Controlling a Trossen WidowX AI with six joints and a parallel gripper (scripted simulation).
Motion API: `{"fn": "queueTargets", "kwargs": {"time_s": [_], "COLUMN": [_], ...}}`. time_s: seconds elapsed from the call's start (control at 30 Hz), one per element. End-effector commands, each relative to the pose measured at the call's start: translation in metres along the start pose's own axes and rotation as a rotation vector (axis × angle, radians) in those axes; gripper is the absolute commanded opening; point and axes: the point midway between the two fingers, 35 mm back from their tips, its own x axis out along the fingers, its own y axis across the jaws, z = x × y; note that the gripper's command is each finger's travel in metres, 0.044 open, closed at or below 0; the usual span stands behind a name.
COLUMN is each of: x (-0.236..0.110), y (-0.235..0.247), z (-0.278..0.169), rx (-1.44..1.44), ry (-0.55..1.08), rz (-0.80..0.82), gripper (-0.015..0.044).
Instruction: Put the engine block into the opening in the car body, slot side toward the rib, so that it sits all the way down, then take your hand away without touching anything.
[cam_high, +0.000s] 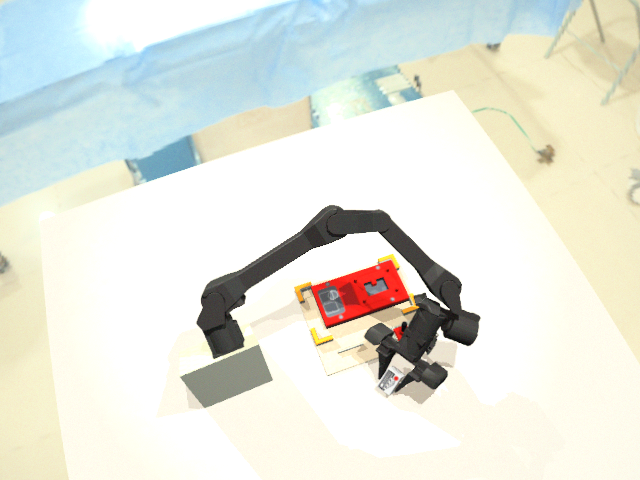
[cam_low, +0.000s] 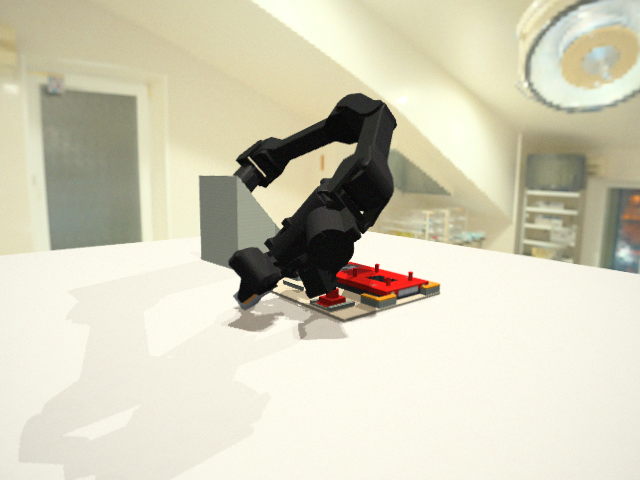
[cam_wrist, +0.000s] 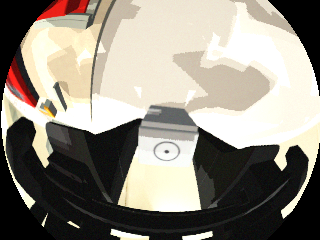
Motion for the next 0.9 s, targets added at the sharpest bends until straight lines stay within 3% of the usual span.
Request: {"fn": "queueTargets", "kwargs": {"time_s": [0.0,0.2,0.37,0.7,0.87], "x": [0.000,0.000,-0.003,-0.044,-0.044], "y": [0.000,0.000,0.000,0.000,0.000], "z": [0.000,0.000,0.000,0.002,0.003], "rx": [-0.001,-0.001,0.000,0.001,0.006], "ry": [-0.001,-0.001,-0.002,-0.003,-0.009], "rz": [-0.002,-0.002,0.000,0.001,0.000], "gripper": [0.0289,0.0440,0.0440,0.0440,0.0440]}}
